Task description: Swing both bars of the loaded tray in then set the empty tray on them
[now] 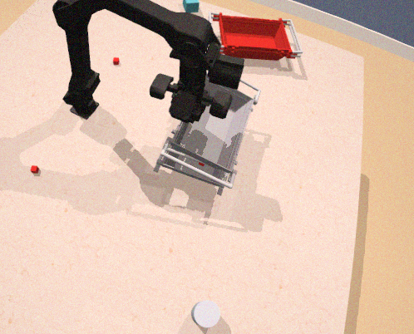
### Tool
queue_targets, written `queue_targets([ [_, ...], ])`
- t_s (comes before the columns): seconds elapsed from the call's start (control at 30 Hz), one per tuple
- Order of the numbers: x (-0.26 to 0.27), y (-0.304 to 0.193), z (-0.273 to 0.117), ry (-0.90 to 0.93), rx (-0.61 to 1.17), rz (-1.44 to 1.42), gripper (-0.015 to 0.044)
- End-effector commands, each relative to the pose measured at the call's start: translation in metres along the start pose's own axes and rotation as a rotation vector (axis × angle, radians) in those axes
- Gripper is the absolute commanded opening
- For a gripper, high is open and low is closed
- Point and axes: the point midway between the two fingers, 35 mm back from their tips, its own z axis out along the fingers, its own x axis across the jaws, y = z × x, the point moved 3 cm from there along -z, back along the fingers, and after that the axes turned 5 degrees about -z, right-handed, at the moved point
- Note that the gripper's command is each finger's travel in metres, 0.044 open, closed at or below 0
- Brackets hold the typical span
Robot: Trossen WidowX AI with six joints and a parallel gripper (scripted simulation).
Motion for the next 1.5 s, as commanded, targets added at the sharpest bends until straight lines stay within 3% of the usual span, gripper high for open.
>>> queue_targets([
  [0.0, -0.005, 0.002, 0.006, -0.031, 0.0, 0.009, 0.0],
  [1.47, -0.009, 0.005, 0.012, -0.031, 0.0, 0.009, 0.0],
])
